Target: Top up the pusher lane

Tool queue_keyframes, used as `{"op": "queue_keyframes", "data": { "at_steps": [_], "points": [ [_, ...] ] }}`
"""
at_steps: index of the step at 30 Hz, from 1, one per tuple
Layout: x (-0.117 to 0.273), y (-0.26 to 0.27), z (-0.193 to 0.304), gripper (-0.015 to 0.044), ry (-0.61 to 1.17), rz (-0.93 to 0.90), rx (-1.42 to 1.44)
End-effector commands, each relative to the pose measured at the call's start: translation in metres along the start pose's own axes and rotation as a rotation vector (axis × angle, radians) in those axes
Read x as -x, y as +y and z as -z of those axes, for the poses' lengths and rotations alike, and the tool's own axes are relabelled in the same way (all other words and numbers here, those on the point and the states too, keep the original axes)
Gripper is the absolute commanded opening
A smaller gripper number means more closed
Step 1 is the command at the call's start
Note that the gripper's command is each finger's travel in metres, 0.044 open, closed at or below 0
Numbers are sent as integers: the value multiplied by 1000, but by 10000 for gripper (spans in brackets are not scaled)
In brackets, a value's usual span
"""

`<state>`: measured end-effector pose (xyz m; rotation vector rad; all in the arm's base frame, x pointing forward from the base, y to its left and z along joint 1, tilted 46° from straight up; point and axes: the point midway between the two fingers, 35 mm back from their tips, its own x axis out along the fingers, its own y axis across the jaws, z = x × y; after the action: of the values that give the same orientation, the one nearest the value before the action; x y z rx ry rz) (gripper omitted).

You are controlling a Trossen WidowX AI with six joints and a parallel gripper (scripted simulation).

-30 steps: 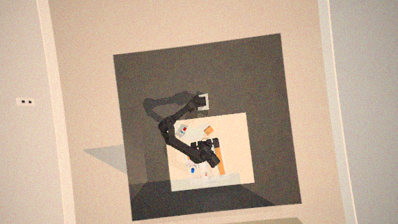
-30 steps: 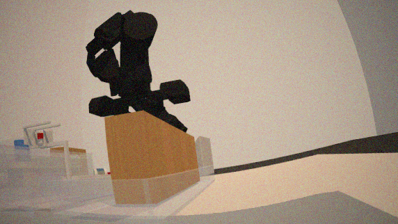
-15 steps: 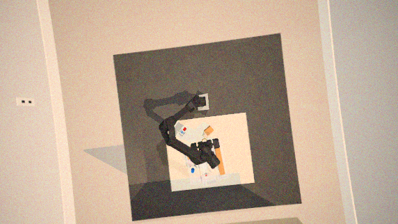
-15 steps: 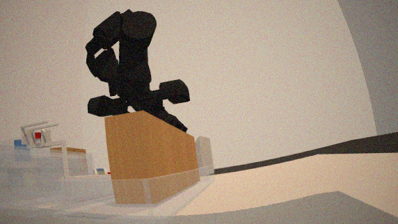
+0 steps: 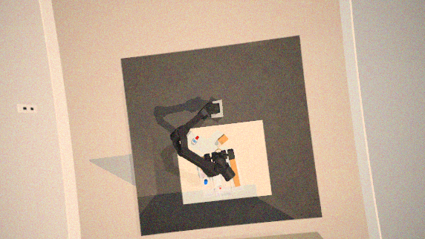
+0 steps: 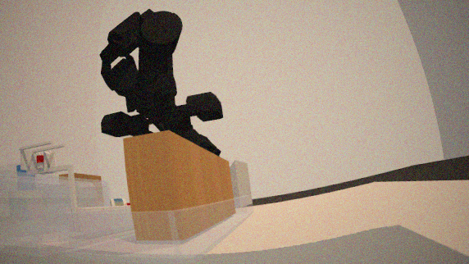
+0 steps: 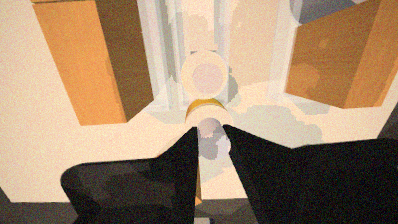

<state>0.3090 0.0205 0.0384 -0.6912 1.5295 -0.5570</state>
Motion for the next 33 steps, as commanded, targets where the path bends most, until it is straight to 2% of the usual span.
{"op": "queue_keyframes", "data": {
  "at_steps": [1, 33],
  "points": [
    [1, 1, -8, 0, -16, 2, -6],
    [1, 0, -23, 0, -16, 2, -6]
  ]
}}
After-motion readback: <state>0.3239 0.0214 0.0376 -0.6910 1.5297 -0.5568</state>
